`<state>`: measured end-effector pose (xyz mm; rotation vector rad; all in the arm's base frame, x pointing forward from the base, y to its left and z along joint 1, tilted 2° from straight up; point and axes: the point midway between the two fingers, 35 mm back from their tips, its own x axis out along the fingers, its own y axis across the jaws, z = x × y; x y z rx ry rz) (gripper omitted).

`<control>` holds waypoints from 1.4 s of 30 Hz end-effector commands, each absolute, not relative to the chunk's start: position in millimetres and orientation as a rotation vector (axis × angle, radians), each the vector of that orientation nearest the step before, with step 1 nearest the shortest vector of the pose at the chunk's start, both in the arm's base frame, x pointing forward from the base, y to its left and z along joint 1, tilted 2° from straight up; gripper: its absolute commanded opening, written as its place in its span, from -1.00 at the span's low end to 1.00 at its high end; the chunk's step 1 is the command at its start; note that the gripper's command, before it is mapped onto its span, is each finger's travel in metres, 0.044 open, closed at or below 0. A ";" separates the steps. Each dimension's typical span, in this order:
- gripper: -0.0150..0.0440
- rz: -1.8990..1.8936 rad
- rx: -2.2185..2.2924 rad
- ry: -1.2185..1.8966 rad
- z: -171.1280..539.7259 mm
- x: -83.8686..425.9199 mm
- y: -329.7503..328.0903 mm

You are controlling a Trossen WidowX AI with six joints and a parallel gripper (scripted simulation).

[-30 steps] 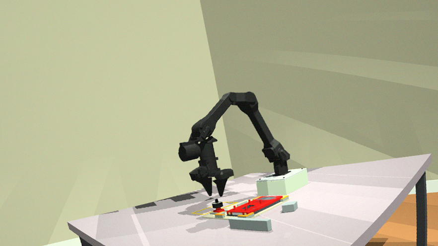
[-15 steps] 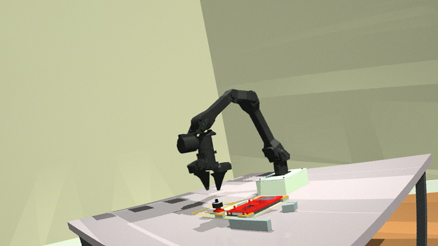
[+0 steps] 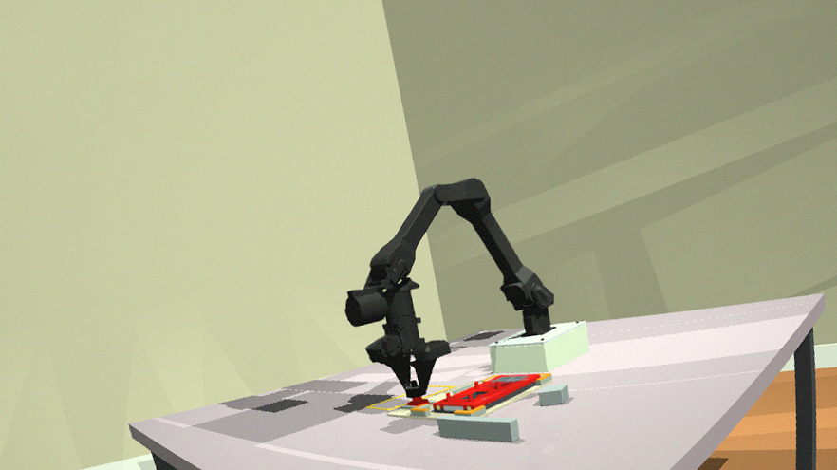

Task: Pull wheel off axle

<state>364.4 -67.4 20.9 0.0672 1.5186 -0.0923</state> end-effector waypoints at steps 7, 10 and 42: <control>-0.01 -0.092 0.068 1.523 20.5 363.7 -67.2; -0.28 -0.092 0.068 1.523 20.8 363.7 -67.2; -0.49 -0.092 0.068 1.519 31.2 363.7 -67.2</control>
